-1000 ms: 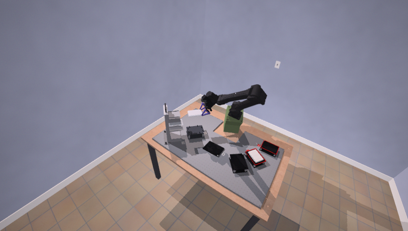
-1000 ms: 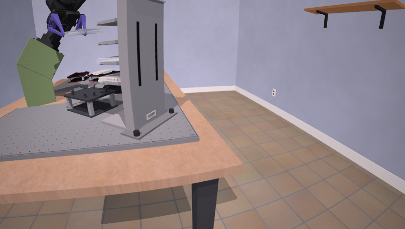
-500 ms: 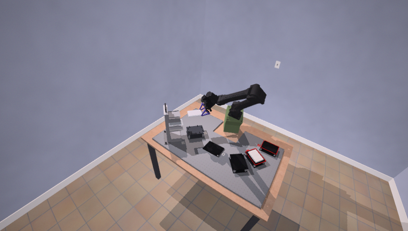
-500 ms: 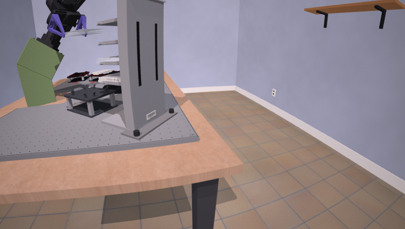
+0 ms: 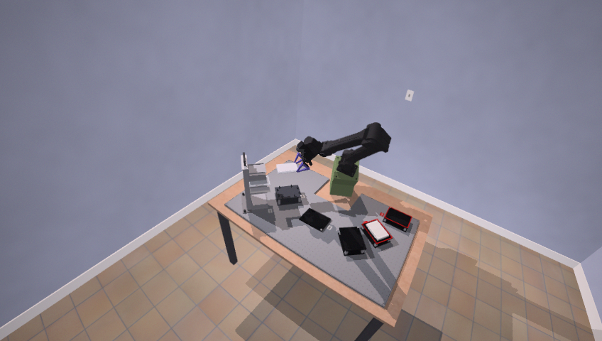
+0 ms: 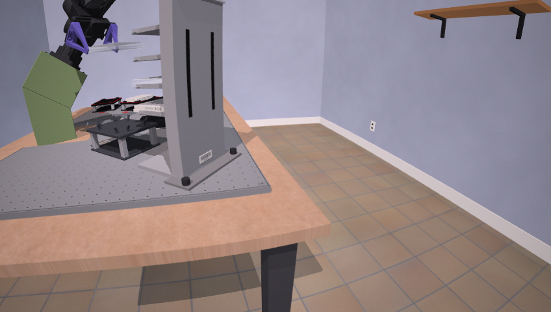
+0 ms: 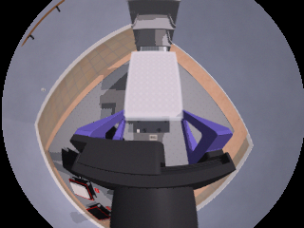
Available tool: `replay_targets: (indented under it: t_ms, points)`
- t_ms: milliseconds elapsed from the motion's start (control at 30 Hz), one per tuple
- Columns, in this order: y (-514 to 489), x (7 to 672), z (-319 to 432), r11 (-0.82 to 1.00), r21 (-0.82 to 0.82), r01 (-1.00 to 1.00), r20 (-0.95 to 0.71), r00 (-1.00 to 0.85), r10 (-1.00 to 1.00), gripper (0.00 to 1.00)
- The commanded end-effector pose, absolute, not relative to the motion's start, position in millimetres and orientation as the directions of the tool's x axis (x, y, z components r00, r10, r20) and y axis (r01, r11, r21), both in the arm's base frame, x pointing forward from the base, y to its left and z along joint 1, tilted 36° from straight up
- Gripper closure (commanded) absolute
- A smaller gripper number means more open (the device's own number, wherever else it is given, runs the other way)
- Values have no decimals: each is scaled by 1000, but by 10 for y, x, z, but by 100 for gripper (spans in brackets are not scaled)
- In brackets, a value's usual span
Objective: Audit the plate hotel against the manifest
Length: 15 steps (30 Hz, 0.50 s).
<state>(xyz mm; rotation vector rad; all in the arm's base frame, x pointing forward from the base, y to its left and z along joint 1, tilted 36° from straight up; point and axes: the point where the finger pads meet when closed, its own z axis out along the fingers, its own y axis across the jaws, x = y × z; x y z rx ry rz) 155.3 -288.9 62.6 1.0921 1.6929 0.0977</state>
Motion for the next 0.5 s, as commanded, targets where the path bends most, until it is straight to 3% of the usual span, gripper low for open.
replay_targets:
  t_ms: [0,467]
  points:
    - [-2902,1583,627,582,544,604,-725,-10,688,14]
    - [-2924,1621,604,586,540,603,-731,-9,683,14]
